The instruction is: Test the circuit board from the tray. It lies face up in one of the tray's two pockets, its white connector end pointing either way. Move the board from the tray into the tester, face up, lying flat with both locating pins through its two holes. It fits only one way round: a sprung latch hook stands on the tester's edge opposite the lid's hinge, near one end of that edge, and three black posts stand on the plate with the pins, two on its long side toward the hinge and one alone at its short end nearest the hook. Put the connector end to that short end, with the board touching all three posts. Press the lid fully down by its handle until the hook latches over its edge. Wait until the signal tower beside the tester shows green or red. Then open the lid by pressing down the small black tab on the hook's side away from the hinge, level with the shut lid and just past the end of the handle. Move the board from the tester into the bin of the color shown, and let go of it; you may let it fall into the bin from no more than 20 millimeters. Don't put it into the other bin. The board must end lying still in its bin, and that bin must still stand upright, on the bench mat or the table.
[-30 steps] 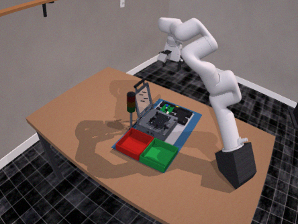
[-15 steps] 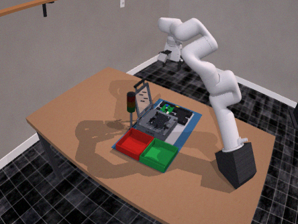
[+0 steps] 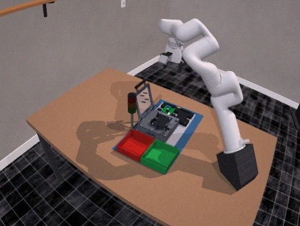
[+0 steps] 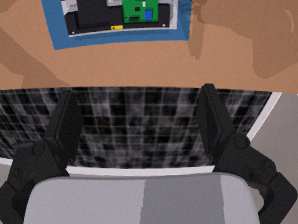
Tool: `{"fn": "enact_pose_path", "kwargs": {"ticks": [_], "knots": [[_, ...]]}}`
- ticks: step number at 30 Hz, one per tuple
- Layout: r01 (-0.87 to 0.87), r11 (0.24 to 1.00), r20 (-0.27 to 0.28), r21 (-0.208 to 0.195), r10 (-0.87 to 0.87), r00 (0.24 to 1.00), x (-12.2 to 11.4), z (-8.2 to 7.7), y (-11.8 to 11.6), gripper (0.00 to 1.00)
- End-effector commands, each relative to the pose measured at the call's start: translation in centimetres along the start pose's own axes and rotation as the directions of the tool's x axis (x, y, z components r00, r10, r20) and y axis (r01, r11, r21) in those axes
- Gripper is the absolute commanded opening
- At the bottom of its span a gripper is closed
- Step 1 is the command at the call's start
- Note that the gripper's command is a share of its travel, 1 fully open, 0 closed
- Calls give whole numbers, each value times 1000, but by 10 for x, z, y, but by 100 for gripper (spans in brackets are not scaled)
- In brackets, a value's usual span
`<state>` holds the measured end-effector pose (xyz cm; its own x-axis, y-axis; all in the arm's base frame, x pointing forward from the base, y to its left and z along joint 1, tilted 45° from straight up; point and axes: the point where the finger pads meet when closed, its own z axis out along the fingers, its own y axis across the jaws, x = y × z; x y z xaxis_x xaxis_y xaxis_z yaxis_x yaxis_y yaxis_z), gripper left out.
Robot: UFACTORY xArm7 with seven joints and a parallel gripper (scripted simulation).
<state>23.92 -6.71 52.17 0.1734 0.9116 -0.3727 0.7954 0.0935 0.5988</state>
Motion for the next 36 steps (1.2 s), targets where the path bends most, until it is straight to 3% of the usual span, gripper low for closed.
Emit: {"fn": "enact_pose_path", "kwargs": {"ticks": [1,10,12,27,29,36], "knots": [[0,1000,1,-2,0,1000,0,10,0,100],[0,1000,1,-2,0,1000,0,68,0,100],[0,1000,1,-2,0,1000,0,68,0,100],[0,1000,1,-2,0,1000,0,194,1,100],[0,1000,1,-2,0,1000,0,194,1,100],[0,1000,1,-2,0,1000,0,229,1,100]]}}
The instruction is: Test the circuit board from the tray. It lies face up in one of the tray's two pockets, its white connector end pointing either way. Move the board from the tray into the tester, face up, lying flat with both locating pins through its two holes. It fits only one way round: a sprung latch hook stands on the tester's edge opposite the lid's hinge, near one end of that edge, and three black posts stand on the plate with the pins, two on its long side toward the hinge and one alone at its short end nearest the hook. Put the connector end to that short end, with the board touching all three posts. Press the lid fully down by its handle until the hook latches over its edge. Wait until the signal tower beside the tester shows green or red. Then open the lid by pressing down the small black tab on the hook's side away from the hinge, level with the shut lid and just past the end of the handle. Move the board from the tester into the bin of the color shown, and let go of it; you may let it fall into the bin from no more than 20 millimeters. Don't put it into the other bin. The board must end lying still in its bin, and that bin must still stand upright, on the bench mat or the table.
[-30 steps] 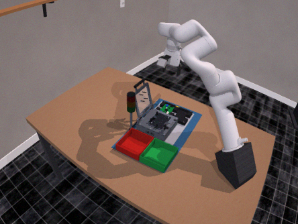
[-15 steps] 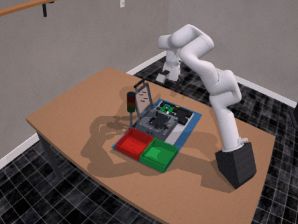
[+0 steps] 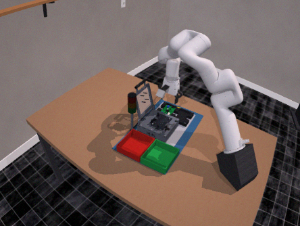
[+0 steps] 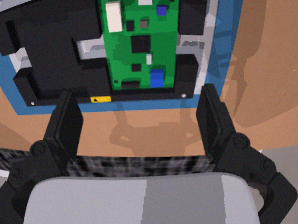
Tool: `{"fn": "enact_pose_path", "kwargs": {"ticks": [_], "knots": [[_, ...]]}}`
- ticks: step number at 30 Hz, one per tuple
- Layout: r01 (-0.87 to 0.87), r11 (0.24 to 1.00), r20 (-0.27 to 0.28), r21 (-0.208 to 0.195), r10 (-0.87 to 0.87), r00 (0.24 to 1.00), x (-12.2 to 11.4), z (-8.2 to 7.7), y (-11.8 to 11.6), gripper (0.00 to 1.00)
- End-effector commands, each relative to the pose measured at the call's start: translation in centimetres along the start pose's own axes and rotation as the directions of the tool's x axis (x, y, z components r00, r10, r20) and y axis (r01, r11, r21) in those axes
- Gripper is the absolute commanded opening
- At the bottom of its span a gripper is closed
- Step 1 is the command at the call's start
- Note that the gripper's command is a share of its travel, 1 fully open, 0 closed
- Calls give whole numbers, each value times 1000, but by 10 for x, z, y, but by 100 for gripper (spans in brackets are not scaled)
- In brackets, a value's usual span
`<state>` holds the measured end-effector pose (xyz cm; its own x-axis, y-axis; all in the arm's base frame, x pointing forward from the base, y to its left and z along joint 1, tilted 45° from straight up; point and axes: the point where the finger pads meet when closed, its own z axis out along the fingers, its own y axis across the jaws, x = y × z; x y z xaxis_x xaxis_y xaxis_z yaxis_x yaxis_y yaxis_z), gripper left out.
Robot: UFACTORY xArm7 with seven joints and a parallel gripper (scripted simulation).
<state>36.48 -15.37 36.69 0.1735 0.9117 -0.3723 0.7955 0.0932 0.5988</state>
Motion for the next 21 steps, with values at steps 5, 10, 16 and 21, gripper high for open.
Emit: {"fn": "enact_pose_path", "kwargs": {"ticks": [5,10,16,21], "knots": [[1,1000,1,-2,-1,1000,-1,24,2,100],[1,1000,1,-2,-1,1000,-1,26,2,100],[1,1000,1,-2,-1,1000,-1,27,2,100],[0,1000,1,-2,0,1000,-1,27,2,100]]}}
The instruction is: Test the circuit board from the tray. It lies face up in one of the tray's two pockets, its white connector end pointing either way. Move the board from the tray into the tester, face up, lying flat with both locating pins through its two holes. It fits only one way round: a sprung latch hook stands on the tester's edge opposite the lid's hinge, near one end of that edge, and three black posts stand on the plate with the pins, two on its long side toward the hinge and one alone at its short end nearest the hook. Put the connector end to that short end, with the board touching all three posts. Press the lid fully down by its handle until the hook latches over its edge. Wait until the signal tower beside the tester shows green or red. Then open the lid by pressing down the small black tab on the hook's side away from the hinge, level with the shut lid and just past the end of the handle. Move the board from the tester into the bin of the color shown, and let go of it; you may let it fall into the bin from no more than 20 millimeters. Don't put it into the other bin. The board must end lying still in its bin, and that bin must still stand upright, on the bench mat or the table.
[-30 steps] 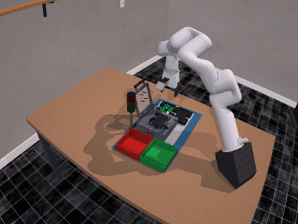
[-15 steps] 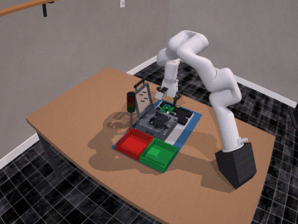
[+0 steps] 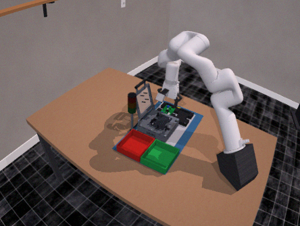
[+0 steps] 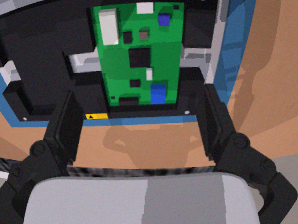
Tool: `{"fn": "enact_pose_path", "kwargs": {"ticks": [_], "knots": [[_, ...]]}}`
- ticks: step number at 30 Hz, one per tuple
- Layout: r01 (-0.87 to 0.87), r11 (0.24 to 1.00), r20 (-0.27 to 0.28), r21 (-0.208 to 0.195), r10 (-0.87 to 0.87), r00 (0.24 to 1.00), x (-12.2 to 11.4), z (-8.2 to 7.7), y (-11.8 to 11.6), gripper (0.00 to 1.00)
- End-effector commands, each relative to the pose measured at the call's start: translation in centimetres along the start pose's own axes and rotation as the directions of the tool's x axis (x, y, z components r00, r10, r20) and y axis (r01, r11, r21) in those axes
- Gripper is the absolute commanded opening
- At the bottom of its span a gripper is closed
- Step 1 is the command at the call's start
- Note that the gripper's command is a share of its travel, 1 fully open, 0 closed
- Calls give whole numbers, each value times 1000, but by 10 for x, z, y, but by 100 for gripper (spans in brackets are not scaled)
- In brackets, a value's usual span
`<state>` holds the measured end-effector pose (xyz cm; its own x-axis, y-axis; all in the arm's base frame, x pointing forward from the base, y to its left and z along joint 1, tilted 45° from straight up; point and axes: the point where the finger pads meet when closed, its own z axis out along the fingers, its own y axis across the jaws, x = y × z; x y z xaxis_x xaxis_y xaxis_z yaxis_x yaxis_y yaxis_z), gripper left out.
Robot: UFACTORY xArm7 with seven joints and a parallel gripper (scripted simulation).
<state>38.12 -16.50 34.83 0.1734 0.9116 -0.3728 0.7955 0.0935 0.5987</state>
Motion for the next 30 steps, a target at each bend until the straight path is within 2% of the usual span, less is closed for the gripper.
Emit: {"fn": "enact_pose_path", "kwargs": {"ticks": [1,11,21,30], "knots": [[0,1000,1,-2,0,1000,0,-1,1,100],[0,1000,1,-2,0,1000,0,3,1,100],[0,1000,1,-2,0,1000,-1,27,2,100],[0,1000,1,-2,0,1000,-1,39,2,100]]}}
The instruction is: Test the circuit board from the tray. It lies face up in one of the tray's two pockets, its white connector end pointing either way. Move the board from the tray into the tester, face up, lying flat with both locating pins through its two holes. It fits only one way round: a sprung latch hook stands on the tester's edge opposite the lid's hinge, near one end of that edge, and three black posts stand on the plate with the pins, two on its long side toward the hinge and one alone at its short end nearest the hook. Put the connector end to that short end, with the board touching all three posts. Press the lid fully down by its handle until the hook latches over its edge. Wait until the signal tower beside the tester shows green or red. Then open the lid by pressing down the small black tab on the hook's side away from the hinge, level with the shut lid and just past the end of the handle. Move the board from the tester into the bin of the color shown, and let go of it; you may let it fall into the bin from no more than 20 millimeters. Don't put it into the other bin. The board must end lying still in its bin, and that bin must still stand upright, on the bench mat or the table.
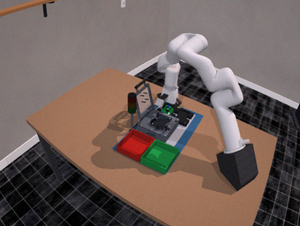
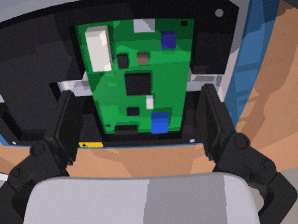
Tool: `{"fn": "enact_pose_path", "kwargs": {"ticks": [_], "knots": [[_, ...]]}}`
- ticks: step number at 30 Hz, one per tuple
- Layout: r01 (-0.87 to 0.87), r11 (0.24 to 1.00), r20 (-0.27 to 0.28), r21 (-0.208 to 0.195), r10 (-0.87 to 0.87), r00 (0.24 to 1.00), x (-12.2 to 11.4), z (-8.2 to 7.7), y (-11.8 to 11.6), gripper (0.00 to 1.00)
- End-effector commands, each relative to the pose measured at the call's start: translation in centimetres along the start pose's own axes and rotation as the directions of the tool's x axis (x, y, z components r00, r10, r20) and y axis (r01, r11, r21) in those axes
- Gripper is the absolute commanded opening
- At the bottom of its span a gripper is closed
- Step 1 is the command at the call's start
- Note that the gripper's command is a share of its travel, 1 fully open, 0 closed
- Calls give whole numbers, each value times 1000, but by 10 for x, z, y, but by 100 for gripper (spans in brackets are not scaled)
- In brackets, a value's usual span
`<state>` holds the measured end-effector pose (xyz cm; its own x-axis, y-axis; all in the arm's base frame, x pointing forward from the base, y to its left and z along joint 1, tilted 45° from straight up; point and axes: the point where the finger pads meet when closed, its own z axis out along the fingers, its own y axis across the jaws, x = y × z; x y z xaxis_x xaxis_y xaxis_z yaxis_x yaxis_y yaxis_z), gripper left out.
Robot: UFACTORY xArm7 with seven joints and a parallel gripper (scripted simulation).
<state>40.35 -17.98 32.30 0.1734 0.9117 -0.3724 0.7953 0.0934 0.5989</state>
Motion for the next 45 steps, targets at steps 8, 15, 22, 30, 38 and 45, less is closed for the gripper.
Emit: {"fn": "enact_pose_path", "kwargs": {"ticks": [8,15,22,30,38,45], "knots": [[0,1000,1,-1,0,1000,-1,3,1,100],[0,1000,1,-1,0,1000,-1,4,1,100],[0,1000,1,-1,0,1000,-1,9,1,100],[0,1000,1,-1,0,1000,-1,15,1,100],[0,1000,1,-1,0,1000,-1,19,1,100],[0,1000,1,-1,0,1000,-1,19,1,100]]}}
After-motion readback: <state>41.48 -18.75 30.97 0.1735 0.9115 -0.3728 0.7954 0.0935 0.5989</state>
